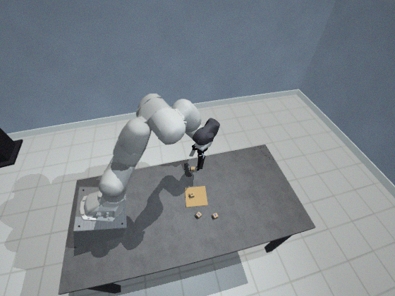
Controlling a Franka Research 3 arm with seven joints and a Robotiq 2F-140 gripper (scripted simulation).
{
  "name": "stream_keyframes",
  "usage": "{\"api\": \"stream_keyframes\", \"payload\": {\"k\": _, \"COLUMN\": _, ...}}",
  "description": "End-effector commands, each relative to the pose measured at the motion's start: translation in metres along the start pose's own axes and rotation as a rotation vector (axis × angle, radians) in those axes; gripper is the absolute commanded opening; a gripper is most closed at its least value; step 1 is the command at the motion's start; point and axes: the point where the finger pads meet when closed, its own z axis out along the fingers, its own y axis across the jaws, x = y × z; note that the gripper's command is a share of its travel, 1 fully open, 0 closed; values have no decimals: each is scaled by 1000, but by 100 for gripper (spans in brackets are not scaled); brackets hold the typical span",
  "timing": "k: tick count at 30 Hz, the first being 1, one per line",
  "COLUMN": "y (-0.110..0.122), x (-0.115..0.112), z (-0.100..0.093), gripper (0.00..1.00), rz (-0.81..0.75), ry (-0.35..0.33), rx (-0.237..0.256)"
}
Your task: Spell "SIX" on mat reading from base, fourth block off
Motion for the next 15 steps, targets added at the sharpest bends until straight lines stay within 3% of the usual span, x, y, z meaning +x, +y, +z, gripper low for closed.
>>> {"api": "stream_keyframes", "payload": {"k": 1, "y": -1, "x": -1, "z": 1, "gripper": 100, "rz": 2, "ry": -2, "rx": 0}}
{"api": "stream_keyframes", "payload": {"k": 15, "y": -3, "x": -2, "z": -1, "gripper": 100, "rz": -20, "ry": 0, "rx": 3}}
